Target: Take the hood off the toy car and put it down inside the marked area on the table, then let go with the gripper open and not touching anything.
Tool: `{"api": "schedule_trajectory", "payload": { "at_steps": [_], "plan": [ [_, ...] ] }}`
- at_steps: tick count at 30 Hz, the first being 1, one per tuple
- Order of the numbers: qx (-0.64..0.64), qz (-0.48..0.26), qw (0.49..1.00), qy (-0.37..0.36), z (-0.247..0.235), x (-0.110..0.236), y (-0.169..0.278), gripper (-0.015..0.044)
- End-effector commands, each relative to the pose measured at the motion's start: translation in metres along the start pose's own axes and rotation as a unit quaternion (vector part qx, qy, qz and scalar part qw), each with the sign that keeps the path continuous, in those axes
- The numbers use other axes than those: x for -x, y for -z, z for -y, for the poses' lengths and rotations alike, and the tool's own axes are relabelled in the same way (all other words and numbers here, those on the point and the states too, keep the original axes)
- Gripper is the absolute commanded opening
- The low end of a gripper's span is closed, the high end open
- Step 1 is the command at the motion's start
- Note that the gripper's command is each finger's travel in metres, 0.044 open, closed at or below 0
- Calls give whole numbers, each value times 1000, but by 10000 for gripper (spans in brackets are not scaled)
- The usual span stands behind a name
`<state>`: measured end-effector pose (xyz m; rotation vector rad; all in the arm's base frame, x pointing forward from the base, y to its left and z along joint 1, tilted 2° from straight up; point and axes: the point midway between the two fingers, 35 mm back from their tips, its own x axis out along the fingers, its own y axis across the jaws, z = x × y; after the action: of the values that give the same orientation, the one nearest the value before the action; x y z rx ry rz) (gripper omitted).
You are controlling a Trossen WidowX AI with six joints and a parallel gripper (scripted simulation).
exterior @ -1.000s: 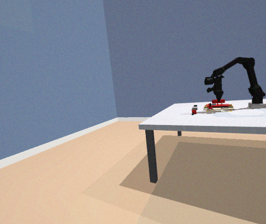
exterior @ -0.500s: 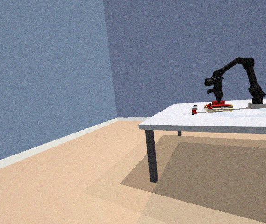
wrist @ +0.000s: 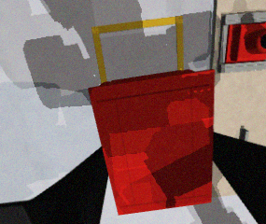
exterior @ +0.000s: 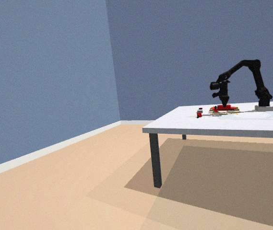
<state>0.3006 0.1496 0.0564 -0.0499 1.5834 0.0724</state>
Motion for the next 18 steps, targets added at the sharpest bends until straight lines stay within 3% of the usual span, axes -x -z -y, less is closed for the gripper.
{"api": "schedule_trajectory", "payload": {
  "at_steps": [1, 18],
  "plan": [
    [-3, 0, 1000, -1, -1, -3, 0, 0],
    [-3, 0, 1000, -1, 0, -16, 1, 0]
  ]
}}
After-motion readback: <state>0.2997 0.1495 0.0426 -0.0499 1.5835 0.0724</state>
